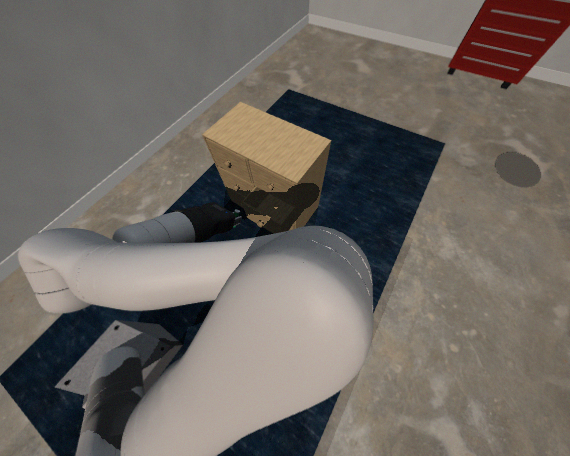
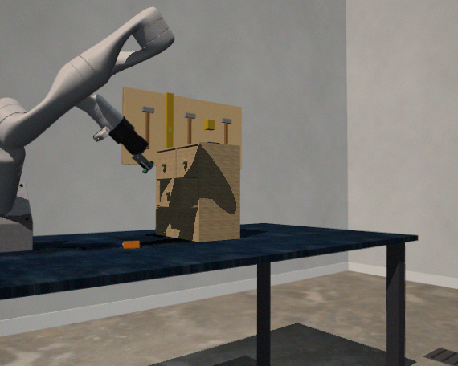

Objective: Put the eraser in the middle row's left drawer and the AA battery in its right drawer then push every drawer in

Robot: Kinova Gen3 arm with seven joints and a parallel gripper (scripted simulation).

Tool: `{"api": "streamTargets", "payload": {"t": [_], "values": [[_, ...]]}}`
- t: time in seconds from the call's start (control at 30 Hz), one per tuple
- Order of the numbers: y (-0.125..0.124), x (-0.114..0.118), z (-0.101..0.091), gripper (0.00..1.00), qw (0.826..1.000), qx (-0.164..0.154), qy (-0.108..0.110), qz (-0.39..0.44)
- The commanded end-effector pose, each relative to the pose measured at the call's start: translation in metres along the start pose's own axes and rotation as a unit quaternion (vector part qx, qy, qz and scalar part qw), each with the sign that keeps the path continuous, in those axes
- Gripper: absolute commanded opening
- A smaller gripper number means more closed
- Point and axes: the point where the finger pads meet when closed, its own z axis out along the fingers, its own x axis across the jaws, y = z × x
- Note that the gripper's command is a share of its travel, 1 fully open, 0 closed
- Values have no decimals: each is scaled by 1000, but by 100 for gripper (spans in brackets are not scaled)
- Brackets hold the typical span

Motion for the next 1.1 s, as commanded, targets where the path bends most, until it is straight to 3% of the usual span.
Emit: {"api": "streamTargets", "payload": {"t": [0.0, 0.37, 0.8, 1.07], "values": [[6, -3, 9, 31, 1000, 3, -4, 7], [35, -4, 44, 31, 1000, 3, -4, 7], [56, -5, 70, 31, 1000, 3, -4, 7], [61, -5, 76, 31, 1000, 3, -4, 7]]}}
